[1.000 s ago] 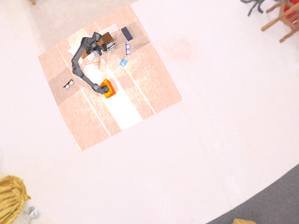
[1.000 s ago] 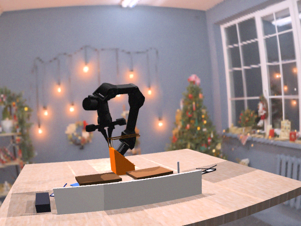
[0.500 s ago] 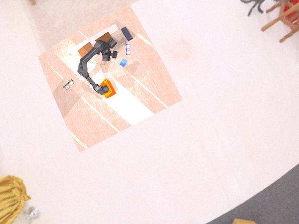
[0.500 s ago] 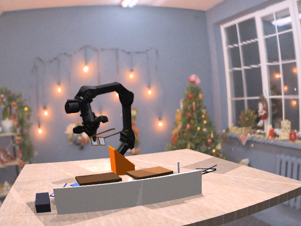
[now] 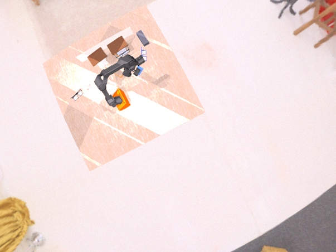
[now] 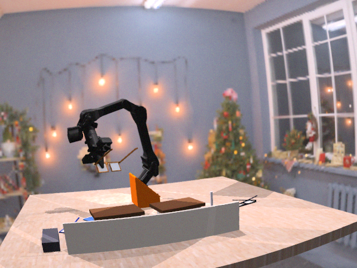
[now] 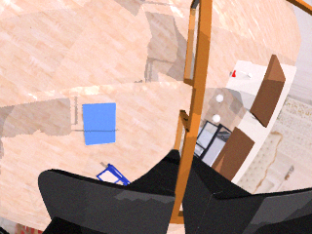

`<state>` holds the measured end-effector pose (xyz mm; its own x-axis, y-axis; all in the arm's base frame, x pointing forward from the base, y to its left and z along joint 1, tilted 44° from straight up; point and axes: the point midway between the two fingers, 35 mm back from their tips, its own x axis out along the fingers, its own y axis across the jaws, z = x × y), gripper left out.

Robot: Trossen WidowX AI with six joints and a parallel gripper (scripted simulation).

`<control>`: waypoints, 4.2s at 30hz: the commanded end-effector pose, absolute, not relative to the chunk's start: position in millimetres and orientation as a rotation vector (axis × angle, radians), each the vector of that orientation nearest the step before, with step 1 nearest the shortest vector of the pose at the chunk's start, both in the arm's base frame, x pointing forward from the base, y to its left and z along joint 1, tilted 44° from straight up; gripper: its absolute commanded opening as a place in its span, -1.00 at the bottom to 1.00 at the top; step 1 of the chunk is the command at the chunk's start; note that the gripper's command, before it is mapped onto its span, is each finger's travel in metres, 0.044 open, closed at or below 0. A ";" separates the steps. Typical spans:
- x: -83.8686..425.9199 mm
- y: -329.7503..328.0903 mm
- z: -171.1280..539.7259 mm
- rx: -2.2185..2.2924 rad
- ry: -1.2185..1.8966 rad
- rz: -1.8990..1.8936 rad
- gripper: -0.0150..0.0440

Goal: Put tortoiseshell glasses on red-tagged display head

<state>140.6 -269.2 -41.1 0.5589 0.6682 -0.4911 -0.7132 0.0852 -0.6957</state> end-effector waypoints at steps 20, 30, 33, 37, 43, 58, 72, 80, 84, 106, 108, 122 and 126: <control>121.6 -267.6 -47.9 -1.000 0.075 0.973 -0.49; 121.6 -267.6 -47.9 -1.000 0.075 0.973 -0.49; 121.6 -267.6 -47.9 -1.000 0.075 0.973 -0.49; 122.9 -266.8 -47.5 -1.035 0.057 0.982 -0.49; 129.7 -262.6 -45.2 -1.226 -0.047 1.031 -0.49; 147.8 -250.0 -39.0 -1.737 -0.389 1.129 -0.49; 163.6 -236.8 -33.4 -2.182 -0.787 1.155 -0.49; 172.1 -228.8 -30.3 -2.415 -1.052 1.130 -0.49; 176.2 -224.6 -28.8 -2.524 -1.196 1.103 -0.49; 196.7 -200.2 -20.9 -2.978 -2.130 0.724 -0.49; 198.4 -197.9 -20.2 -3.001 -2.227 0.664 -0.49; 209.4 -181.0 -15.6 -3.016 -2.940 0.071 -0.49; 212.3 -176.1 -14.3 -2.957 -3.146 -0.163 -0.49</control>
<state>211.5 -179.6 -15.6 0.2785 0.7263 -0.6285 0.7159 0.2792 0.6399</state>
